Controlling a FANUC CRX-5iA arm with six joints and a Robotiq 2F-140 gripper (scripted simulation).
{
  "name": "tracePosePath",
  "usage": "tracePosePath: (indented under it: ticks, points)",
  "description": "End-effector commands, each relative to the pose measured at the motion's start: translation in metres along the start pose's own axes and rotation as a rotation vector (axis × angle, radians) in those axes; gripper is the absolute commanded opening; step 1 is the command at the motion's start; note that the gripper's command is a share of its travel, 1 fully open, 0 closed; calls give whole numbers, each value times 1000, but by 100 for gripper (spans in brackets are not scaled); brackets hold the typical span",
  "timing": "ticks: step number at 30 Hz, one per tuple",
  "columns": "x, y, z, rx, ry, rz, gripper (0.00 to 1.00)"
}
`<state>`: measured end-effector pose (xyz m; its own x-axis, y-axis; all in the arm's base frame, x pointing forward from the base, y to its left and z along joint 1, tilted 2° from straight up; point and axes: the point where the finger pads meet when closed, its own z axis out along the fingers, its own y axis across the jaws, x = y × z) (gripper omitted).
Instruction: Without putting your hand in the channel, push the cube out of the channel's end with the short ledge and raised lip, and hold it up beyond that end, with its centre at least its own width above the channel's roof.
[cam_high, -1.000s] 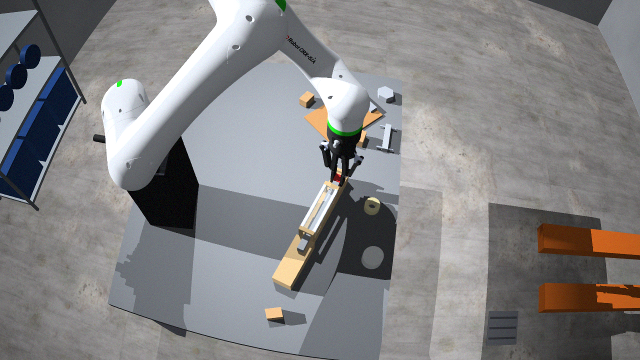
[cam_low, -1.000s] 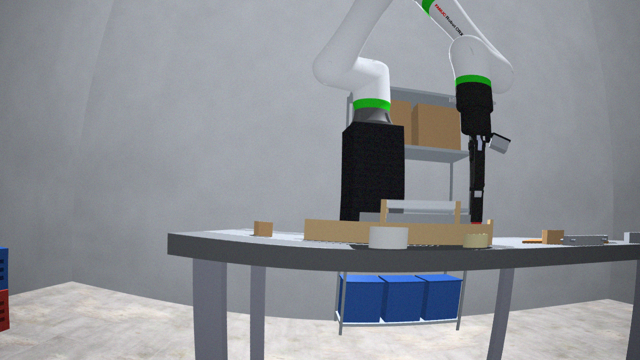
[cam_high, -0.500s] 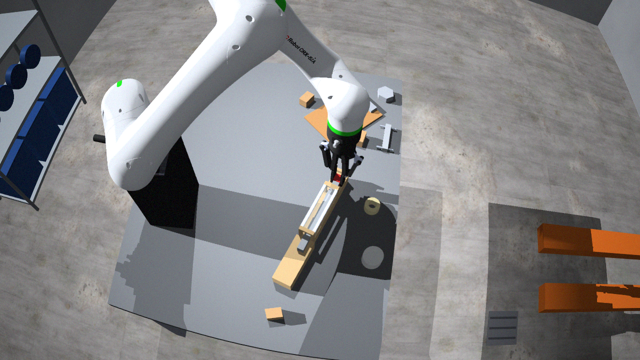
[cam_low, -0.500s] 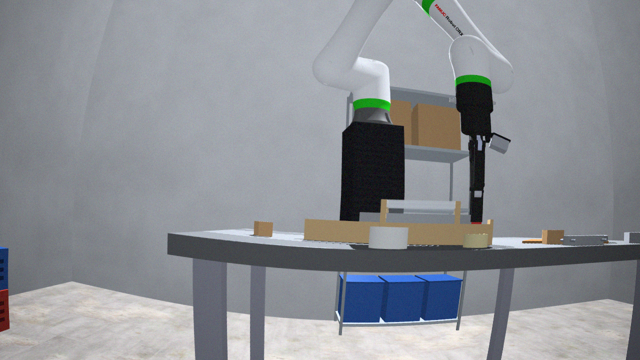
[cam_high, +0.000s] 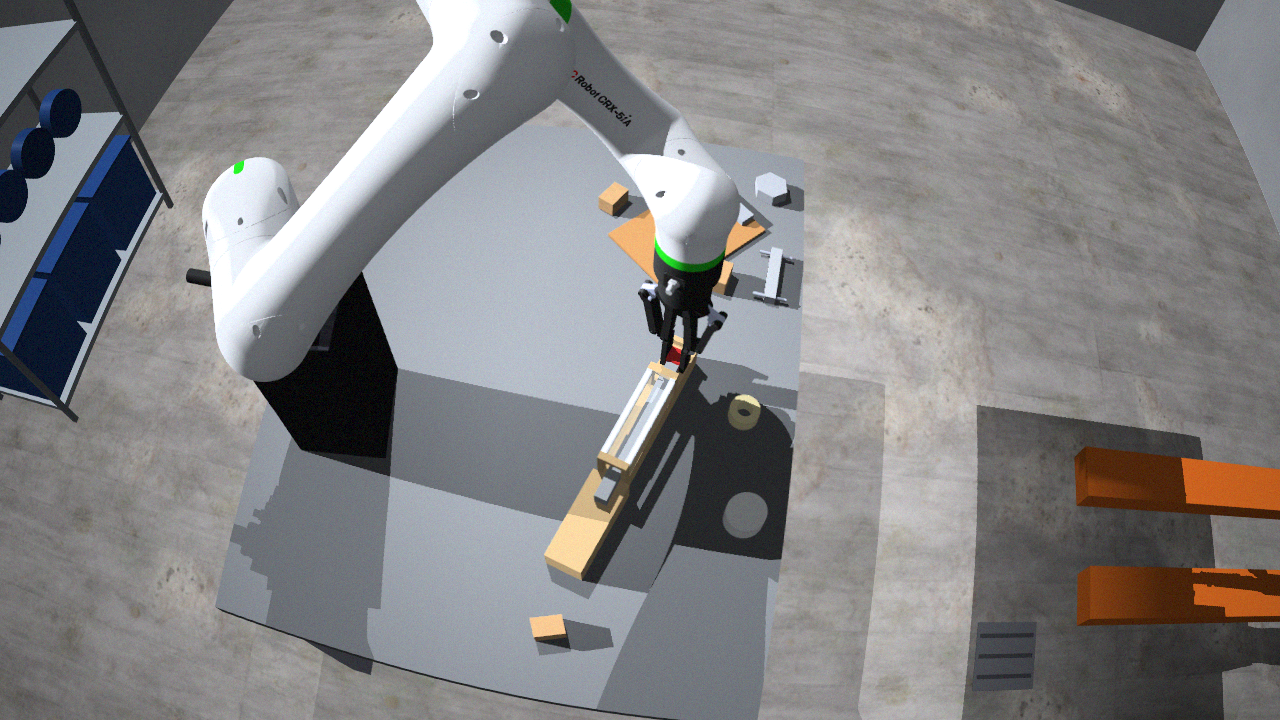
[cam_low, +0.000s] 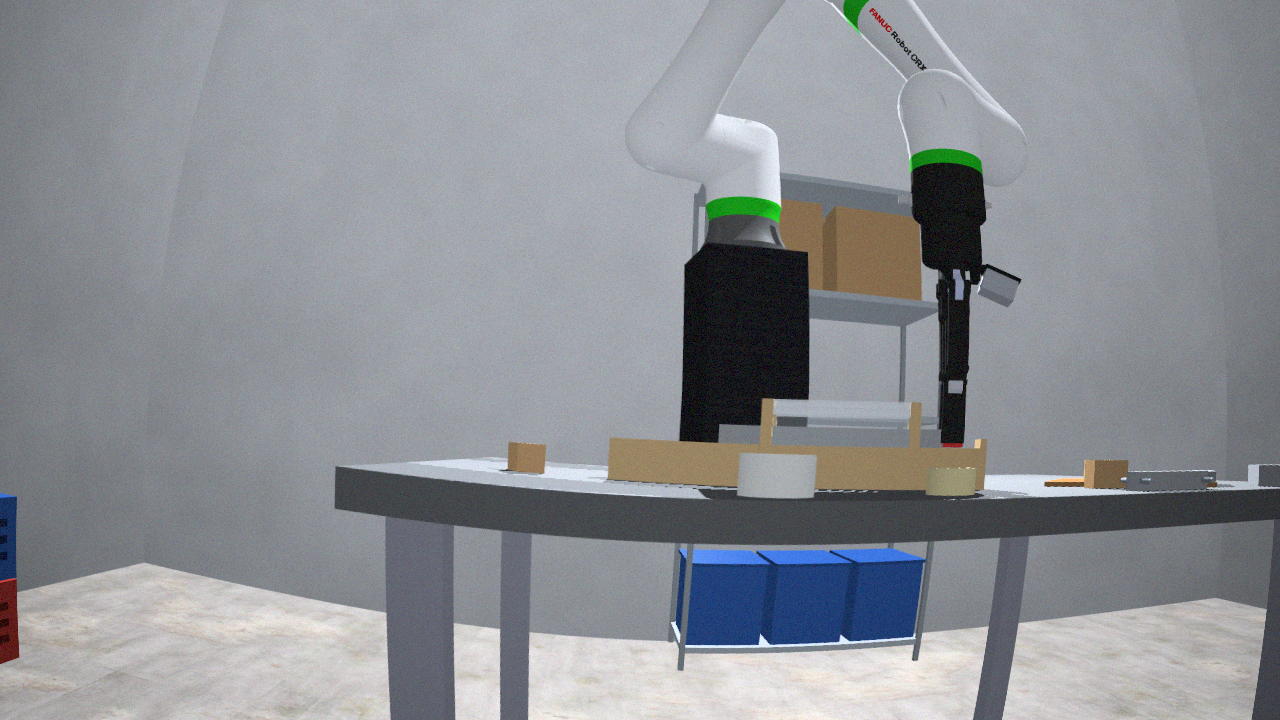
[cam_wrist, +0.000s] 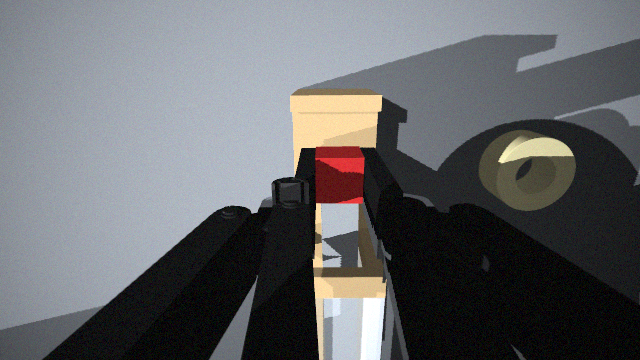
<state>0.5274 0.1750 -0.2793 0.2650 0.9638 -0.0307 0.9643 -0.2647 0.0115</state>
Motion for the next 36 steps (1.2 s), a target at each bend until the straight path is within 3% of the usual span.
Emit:
tracePosePath:
  ticks: [1, 3, 11, 15, 36]
  points:
    - [1, 1, -11, -2, 2, -1, 10]
    - [1, 1, -11, -2, 2, -1, 10]
    - [1, 1, -63, -2, 2, -1, 10]
    - [1, 1, -79, -2, 2, -1, 10]
    - [1, 1, -81, -2, 2, -1, 10]
